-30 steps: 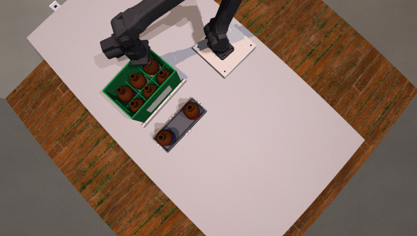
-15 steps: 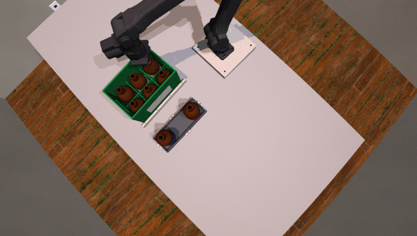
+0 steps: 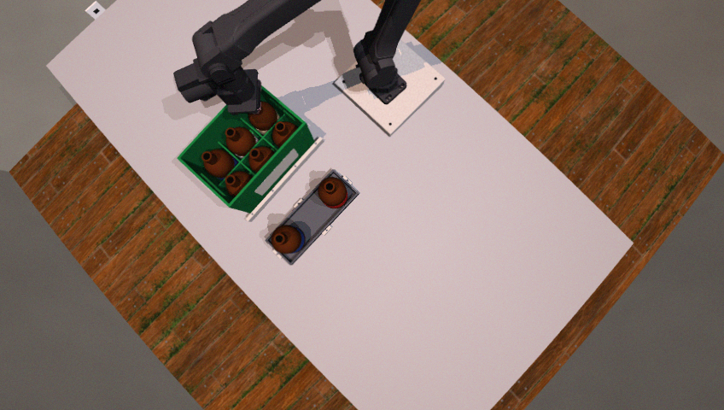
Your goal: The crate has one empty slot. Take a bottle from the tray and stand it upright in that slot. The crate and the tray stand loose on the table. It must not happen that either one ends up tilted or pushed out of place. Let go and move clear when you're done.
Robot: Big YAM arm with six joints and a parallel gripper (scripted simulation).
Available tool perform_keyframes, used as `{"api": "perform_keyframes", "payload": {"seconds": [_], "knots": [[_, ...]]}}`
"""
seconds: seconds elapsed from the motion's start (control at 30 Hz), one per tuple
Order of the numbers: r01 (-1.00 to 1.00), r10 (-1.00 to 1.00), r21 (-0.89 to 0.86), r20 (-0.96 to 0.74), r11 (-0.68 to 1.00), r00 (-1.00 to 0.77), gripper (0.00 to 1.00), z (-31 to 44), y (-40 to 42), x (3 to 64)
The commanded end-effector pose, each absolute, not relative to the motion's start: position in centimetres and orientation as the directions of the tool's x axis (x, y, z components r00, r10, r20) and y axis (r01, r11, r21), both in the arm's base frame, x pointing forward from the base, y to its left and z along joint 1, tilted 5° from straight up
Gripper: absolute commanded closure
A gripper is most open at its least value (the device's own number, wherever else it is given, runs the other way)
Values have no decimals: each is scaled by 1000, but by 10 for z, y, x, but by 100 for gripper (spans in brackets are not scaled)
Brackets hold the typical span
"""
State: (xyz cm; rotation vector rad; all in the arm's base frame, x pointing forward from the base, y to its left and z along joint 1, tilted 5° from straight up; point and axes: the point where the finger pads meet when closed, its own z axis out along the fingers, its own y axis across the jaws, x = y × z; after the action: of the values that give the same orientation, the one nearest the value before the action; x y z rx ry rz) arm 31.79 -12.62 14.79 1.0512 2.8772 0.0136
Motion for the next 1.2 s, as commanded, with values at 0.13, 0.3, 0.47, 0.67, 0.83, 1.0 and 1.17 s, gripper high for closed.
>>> {"api": "perform_keyframes", "payload": {"seconds": [0.13,0.3,0.47,0.67,0.83,1.0,1.17], "knots": [[645,646,48,-99,763,-757,100,154,-125,325],[644,645,47,-99,763,-757,39,154,-125,325],[644,645,47,-99,763,-757,39,154,-125,325],[644,645,47,-99,763,-757,39,154,-125,325],[644,645,47,-99,763,-757,39,154,-125,325],[644,645,47,-99,763,-757,39,154,-125,325],[644,645,47,-99,763,-757,39,154,-125,325]]}}
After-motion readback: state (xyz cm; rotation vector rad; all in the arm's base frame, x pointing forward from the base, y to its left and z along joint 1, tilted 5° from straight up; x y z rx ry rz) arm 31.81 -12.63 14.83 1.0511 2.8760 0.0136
